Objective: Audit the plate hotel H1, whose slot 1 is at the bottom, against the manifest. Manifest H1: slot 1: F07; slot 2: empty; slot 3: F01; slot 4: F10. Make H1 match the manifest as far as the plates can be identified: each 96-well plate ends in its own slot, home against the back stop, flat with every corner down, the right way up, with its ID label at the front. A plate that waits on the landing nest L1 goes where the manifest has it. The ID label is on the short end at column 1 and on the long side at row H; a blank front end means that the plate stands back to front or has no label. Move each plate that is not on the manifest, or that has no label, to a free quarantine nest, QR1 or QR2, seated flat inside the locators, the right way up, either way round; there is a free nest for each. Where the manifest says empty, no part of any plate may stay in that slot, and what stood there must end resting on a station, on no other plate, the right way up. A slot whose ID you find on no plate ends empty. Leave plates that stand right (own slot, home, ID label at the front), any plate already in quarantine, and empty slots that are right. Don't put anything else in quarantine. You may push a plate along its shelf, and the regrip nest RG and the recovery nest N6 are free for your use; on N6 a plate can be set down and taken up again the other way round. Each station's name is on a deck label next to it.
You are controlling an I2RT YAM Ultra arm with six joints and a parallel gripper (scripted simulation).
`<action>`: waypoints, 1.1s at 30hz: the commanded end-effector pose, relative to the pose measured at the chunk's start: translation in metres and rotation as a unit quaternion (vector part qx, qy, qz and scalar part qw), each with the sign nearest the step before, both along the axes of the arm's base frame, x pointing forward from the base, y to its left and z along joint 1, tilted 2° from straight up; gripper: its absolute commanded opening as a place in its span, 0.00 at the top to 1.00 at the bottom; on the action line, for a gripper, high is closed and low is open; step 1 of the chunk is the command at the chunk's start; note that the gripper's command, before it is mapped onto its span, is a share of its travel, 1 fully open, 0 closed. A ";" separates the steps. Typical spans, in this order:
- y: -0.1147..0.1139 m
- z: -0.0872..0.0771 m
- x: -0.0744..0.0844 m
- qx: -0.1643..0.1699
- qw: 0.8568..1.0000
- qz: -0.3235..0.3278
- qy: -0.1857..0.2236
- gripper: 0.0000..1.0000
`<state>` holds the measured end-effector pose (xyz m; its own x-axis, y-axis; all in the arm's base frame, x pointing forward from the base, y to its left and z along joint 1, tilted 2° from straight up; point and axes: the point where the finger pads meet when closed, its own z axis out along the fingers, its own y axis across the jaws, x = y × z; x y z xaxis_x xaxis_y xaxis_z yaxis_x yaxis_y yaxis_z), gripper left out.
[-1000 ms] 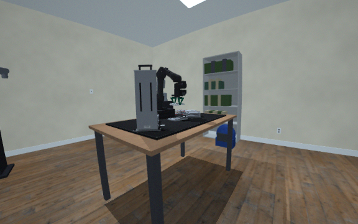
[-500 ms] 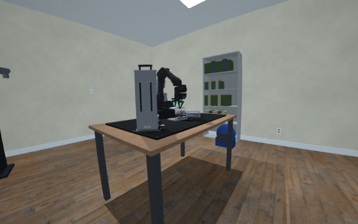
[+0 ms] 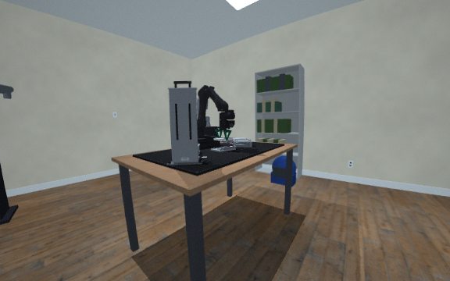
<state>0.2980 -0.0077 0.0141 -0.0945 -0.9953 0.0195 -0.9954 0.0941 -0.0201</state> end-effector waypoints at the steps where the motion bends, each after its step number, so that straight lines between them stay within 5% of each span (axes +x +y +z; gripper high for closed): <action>1: 0.000 0.003 0.007 0.001 1.000 0.001 -0.015 0.14; 33: 0.000 0.003 0.003 0.001 1.000 0.001 -0.015 0.14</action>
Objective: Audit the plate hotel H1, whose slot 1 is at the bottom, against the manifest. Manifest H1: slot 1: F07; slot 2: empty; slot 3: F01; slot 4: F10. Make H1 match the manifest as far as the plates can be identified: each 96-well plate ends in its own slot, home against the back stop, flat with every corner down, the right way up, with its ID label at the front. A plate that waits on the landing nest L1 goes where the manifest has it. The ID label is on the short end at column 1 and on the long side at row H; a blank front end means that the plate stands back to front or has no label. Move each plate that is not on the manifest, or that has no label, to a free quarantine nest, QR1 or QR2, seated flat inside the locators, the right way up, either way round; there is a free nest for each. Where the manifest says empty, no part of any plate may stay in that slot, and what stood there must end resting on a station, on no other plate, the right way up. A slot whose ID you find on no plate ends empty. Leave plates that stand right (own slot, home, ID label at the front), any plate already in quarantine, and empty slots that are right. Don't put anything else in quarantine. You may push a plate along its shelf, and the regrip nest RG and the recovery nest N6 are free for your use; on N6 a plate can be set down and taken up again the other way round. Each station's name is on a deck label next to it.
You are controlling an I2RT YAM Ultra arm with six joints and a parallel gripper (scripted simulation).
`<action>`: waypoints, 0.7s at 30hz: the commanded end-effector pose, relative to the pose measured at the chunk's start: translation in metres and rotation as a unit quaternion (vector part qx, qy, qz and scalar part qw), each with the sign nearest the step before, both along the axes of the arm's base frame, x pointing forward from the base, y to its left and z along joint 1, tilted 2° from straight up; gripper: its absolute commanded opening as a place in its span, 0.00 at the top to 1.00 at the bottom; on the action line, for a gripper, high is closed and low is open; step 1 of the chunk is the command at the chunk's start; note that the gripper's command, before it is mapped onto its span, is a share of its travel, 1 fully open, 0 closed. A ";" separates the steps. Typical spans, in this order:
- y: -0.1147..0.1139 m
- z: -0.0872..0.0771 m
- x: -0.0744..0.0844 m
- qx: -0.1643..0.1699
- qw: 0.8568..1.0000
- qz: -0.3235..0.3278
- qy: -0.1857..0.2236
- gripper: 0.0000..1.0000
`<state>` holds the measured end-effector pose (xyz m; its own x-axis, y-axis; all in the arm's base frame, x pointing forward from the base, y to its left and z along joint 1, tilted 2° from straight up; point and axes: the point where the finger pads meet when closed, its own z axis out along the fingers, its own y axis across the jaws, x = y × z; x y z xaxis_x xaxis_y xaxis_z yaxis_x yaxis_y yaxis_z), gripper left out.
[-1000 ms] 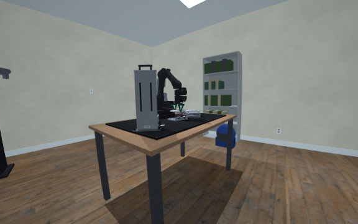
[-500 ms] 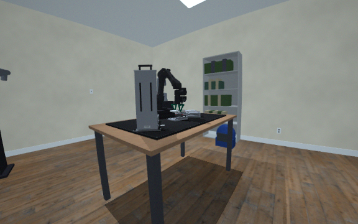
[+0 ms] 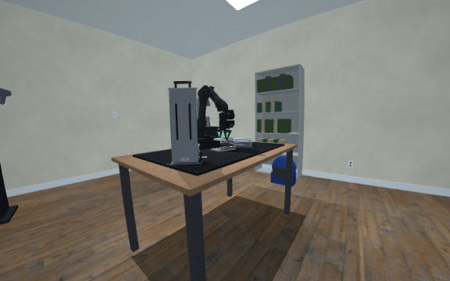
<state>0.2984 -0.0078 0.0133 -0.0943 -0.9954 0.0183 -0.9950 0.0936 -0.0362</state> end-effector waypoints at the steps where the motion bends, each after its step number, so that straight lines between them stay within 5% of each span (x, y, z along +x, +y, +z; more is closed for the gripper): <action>1: 0.000 0.004 0.002 0.001 1.000 0.001 -0.007 0.14; 21: 0.000 -0.002 0.002 0.001 1.000 0.001 -0.007 0.14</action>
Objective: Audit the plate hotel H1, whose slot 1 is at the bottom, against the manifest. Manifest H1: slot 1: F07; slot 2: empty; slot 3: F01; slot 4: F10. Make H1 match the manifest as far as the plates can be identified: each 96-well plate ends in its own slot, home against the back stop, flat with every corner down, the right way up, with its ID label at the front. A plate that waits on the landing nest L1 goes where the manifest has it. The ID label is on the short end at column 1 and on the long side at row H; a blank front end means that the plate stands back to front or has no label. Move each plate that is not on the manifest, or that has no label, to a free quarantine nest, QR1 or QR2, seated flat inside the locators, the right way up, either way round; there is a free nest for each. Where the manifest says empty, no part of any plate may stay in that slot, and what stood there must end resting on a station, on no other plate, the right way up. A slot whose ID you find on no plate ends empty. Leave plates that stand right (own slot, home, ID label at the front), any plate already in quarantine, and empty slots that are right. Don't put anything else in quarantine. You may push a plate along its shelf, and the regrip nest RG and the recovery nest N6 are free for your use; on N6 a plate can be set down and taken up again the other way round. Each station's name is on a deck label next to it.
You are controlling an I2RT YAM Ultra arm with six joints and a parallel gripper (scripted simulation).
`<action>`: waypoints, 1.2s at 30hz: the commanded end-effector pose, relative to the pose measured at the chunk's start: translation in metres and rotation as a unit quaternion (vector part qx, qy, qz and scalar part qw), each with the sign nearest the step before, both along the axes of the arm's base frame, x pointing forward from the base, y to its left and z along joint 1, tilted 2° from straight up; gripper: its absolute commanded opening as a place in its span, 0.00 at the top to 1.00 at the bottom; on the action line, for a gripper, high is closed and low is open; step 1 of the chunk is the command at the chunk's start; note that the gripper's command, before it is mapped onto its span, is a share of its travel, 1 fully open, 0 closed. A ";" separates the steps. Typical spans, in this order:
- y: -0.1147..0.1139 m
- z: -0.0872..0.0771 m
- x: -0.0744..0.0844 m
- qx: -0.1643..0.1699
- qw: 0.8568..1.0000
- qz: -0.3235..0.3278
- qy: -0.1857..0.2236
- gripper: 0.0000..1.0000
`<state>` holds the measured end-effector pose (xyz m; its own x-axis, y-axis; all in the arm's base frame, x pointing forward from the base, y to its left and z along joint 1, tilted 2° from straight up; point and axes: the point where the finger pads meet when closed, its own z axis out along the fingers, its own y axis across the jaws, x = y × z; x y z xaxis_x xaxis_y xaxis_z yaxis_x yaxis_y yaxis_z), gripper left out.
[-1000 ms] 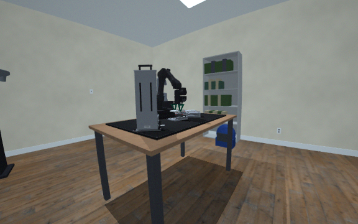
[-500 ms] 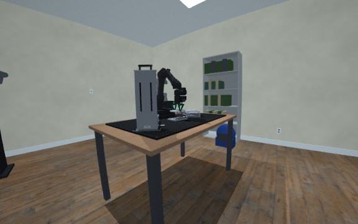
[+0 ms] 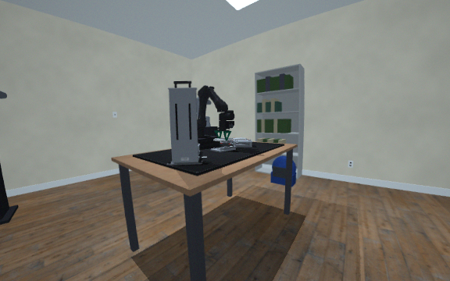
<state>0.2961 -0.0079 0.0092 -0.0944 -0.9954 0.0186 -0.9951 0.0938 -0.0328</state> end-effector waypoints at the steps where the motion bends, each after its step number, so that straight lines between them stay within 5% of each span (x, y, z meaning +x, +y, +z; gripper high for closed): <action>1: 0.000 0.002 0.004 0.001 1.000 0.001 -0.009 0.14; 36: 0.000 -0.019 0.005 0.001 1.000 0.001 -0.009 0.14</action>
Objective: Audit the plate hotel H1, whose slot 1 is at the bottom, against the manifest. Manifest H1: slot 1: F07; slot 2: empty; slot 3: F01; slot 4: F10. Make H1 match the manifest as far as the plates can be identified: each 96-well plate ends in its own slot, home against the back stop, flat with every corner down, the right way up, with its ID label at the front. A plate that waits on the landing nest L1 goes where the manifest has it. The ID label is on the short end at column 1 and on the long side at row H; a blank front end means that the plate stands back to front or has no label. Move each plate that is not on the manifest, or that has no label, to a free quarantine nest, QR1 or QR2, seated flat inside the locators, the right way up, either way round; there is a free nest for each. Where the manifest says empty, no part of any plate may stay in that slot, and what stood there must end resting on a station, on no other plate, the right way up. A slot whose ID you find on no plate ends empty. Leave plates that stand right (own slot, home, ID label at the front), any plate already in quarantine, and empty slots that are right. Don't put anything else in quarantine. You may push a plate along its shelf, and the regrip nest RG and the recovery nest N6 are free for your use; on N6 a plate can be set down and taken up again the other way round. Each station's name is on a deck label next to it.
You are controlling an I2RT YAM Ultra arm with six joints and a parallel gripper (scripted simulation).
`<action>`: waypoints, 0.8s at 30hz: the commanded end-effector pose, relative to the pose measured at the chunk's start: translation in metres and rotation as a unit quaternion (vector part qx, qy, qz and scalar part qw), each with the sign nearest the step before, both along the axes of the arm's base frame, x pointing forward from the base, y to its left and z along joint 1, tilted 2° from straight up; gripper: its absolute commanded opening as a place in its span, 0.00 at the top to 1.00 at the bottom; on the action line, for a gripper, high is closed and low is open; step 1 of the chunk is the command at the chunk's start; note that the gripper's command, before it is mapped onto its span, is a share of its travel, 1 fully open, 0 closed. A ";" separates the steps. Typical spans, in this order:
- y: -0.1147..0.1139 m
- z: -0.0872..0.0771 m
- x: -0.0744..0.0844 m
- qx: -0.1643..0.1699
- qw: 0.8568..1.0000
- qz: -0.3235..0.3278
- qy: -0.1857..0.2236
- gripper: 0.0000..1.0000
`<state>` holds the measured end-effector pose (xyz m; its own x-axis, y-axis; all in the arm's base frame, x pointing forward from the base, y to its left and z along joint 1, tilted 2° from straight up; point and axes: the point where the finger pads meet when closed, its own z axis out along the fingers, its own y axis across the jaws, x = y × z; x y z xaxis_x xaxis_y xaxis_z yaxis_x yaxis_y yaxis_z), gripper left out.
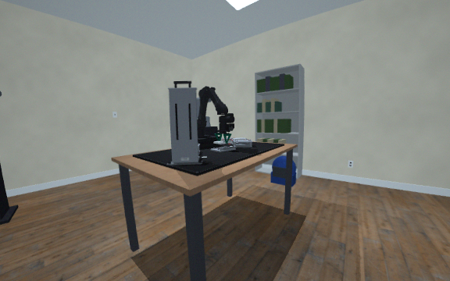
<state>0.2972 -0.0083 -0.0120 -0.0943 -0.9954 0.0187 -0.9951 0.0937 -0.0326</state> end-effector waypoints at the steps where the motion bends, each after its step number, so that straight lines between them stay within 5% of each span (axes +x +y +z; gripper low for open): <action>1: 0.000 0.002 0.004 0.001 1.000 0.001 -0.009 0.14; 24: 0.000 -0.011 0.005 0.001 1.000 0.001 -0.009 0.14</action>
